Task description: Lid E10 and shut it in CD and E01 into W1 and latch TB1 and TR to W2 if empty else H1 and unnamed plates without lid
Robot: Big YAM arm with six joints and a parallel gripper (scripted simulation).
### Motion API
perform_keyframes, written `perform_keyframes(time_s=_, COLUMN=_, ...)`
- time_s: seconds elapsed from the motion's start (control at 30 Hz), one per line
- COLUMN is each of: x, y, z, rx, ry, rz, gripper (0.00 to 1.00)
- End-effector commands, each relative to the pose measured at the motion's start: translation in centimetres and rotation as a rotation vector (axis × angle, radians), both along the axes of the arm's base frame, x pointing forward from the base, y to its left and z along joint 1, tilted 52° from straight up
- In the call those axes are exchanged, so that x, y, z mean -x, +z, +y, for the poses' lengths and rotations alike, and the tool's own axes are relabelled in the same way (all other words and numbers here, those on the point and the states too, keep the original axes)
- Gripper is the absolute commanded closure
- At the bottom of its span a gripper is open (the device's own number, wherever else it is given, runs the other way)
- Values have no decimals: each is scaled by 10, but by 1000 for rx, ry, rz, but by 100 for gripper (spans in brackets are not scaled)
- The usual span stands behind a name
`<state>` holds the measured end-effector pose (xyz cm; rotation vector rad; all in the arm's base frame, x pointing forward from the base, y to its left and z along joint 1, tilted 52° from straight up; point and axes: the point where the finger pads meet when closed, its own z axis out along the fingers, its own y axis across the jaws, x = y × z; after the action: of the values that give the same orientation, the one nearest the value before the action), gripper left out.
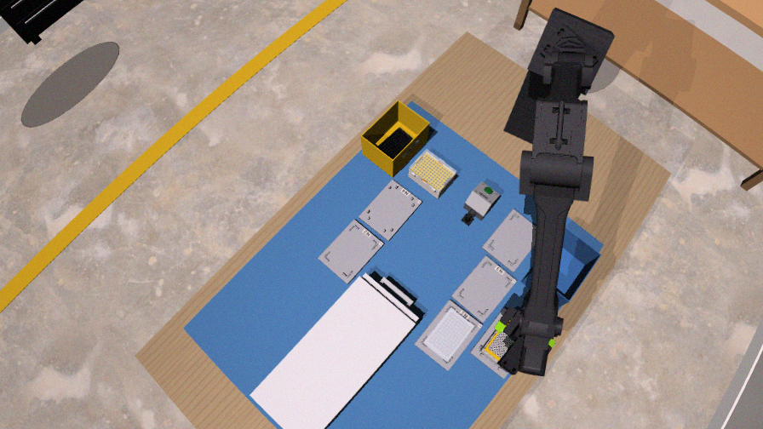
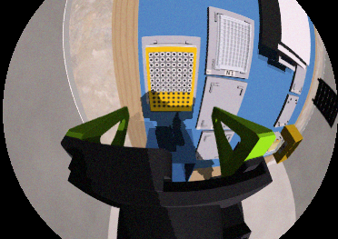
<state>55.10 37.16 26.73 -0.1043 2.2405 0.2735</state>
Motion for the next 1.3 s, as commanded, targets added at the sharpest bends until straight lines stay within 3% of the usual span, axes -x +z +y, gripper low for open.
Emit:
perform_keyframes(time_s=0.0, x=2, y=19, z=3, rx=-19, ry=2, rz=-23, gripper=0)
perform_keyframes(time_s=0.07, x=2, y=19, z=3, rx=-19, ry=2, rz=-23, gripper=0)
perform_keyframes(time_s=0.1, x=4, y=24, z=-8, rx=-30, ry=-4, rz=-37, gripper=100)
perform_keyframes(time_s=1.27, x=47, y=-65, z=-91, rx=-15, ry=-3, rz=-35, gripper=100)
